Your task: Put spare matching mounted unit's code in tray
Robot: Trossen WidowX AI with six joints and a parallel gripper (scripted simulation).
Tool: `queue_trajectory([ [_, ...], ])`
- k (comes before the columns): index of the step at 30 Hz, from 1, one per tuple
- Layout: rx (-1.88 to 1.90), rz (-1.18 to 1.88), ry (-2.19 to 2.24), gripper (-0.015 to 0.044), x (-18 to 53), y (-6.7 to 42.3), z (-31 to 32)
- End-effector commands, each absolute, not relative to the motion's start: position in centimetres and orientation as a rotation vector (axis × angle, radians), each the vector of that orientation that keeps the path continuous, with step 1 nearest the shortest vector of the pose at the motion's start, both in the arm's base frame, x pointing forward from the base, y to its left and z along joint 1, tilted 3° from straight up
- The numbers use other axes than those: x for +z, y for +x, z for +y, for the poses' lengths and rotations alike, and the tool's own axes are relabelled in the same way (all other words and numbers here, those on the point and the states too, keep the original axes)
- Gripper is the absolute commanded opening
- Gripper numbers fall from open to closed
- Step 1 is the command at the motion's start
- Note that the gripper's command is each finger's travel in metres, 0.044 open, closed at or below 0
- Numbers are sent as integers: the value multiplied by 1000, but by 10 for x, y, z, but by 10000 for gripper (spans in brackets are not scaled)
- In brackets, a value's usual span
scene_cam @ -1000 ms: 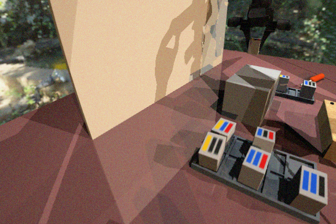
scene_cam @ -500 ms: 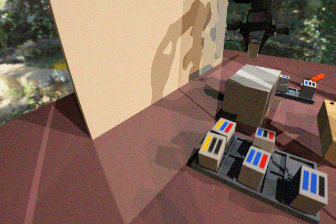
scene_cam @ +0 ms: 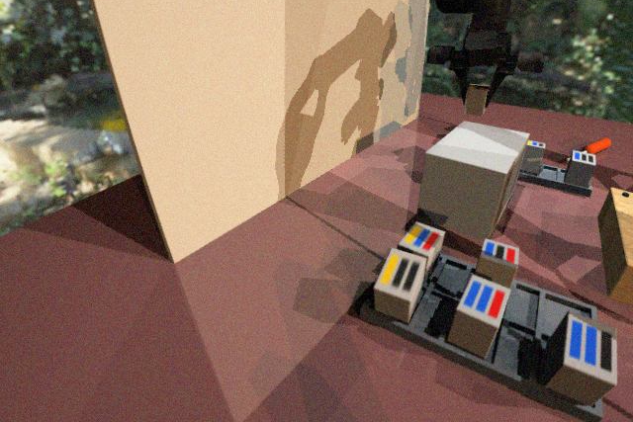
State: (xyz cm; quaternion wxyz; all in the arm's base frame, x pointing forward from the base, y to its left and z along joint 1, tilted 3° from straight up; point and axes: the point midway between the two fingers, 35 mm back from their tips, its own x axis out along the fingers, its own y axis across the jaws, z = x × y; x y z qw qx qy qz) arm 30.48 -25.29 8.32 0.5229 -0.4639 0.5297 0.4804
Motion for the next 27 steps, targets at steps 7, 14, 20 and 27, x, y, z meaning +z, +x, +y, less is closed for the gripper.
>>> queue_trajectory([
  [7,1151,1270,-1116,0,75,305,-254],
  [14,1151,1270,-1116,0,70,304,-254],
  [20,1151,1270,-1116,0,65,304,-253],
  [27,1151,1270,-1116,0,60,304,-253],
])
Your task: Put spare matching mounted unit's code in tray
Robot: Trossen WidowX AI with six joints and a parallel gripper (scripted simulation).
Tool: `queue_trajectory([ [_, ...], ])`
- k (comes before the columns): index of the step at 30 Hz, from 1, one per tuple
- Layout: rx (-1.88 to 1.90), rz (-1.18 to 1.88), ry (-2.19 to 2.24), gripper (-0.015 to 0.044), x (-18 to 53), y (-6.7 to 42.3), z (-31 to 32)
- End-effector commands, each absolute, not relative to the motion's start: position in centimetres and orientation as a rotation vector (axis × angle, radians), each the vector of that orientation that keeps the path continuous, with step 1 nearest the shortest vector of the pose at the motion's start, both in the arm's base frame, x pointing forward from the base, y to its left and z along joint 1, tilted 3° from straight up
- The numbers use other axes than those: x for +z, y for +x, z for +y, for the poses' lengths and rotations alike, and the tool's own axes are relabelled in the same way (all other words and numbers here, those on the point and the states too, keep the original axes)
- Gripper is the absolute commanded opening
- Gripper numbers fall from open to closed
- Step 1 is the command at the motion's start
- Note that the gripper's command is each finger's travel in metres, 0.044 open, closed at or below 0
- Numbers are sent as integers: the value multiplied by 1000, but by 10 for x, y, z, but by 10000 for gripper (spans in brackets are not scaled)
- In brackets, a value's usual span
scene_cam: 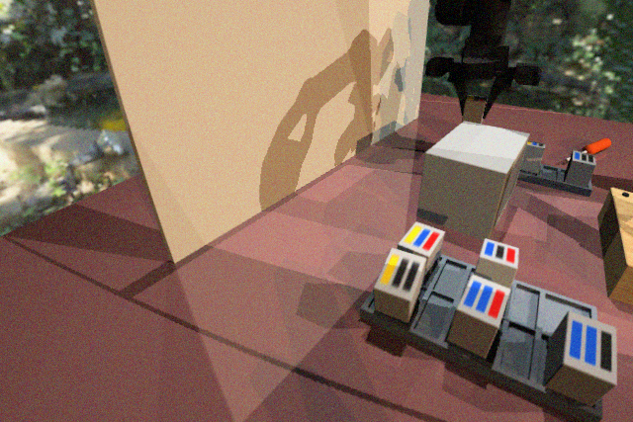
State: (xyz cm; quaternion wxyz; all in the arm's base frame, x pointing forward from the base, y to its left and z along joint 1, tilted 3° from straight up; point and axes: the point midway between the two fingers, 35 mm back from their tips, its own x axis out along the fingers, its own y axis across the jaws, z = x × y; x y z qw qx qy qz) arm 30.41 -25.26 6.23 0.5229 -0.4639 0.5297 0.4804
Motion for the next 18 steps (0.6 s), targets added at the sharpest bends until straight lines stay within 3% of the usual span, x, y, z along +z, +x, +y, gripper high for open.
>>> queue_trajectory([
  [1,1151,1270,-1116,0,59,304,-253],
  [18,1151,1270,-1116,0,46,303,-252],
])
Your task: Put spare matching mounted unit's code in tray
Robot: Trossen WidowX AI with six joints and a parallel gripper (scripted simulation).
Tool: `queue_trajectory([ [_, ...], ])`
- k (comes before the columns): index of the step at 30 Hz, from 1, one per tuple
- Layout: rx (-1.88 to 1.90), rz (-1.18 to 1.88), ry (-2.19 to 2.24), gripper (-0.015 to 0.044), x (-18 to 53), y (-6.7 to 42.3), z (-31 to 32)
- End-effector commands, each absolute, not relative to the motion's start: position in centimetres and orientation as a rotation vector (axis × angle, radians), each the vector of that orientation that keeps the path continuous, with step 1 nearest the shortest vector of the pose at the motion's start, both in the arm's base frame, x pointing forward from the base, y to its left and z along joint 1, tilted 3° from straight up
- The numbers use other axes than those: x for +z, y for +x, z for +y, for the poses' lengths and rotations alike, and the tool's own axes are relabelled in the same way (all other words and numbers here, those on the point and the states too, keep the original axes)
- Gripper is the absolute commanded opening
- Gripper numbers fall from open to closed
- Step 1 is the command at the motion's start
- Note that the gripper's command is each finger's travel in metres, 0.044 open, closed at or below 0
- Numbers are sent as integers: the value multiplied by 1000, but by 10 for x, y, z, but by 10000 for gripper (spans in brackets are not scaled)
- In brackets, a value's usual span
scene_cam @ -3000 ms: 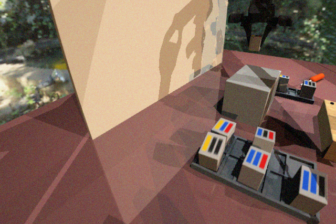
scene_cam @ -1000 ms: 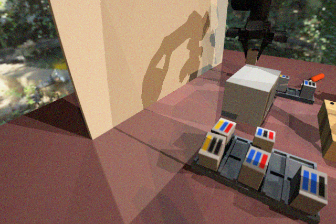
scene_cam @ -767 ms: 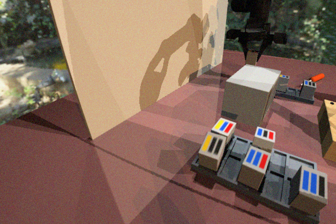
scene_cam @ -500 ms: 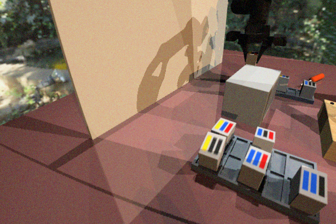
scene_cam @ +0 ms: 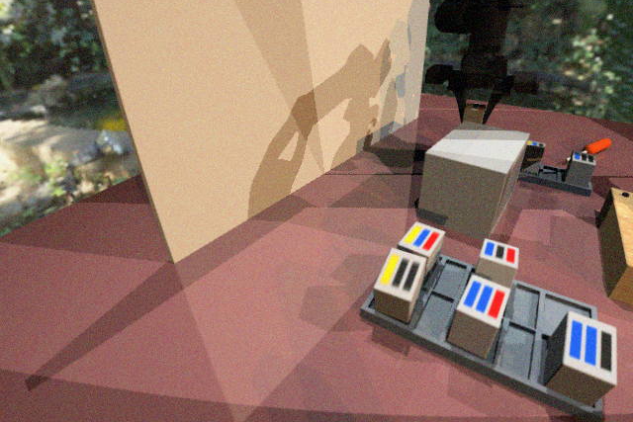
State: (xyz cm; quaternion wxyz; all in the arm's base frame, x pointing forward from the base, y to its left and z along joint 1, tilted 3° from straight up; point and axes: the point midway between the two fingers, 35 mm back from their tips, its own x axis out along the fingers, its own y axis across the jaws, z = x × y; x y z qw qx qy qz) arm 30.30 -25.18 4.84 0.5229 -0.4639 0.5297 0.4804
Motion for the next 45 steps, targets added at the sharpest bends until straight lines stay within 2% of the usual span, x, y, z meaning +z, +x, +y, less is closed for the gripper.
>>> queue_trajectory([
  [1,1151,1270,-1116,0,45,303,-252],
  [45,1151,1270,-1116,0,12,297,-248],
])
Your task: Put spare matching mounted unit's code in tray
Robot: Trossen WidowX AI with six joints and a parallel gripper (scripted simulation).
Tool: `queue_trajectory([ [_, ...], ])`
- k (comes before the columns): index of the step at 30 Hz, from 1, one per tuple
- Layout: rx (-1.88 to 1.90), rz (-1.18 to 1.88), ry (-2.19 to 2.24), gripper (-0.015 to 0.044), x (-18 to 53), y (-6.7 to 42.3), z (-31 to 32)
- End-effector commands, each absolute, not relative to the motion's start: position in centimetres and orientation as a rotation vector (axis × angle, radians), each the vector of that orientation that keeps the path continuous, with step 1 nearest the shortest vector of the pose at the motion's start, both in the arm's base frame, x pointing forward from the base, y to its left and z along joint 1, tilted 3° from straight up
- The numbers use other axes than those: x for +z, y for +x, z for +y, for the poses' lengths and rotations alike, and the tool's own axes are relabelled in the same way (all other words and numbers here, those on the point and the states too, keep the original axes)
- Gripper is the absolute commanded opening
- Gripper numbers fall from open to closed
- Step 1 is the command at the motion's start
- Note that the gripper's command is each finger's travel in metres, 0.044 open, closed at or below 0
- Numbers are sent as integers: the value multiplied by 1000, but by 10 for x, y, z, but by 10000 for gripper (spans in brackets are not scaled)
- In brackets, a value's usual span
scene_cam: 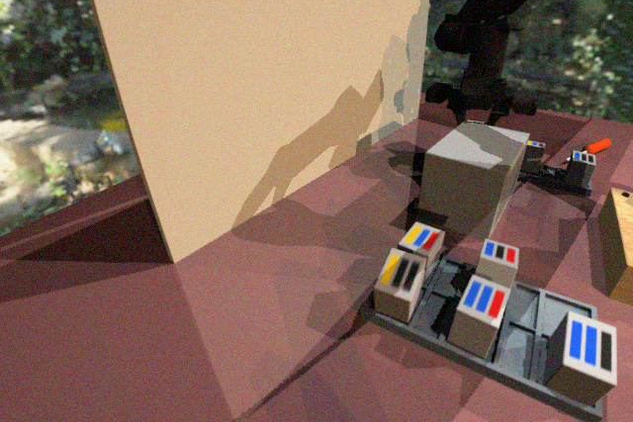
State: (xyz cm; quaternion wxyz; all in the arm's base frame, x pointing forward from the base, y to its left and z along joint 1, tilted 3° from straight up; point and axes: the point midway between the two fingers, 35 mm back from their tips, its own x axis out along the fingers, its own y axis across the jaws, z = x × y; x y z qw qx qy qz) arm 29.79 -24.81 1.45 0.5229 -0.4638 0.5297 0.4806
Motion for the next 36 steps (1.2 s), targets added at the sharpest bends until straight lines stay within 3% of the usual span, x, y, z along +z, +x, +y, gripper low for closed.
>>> queue_trajectory([
  [1,1151,1270,-1116,0,12,297,-248],
  [12,1151,1270,-1116,0,4,295,-247],
  [29,1151,1268,-1110,440,6,296,-247],
  [36,1151,1270,-1115,440,91,300,-249],
])
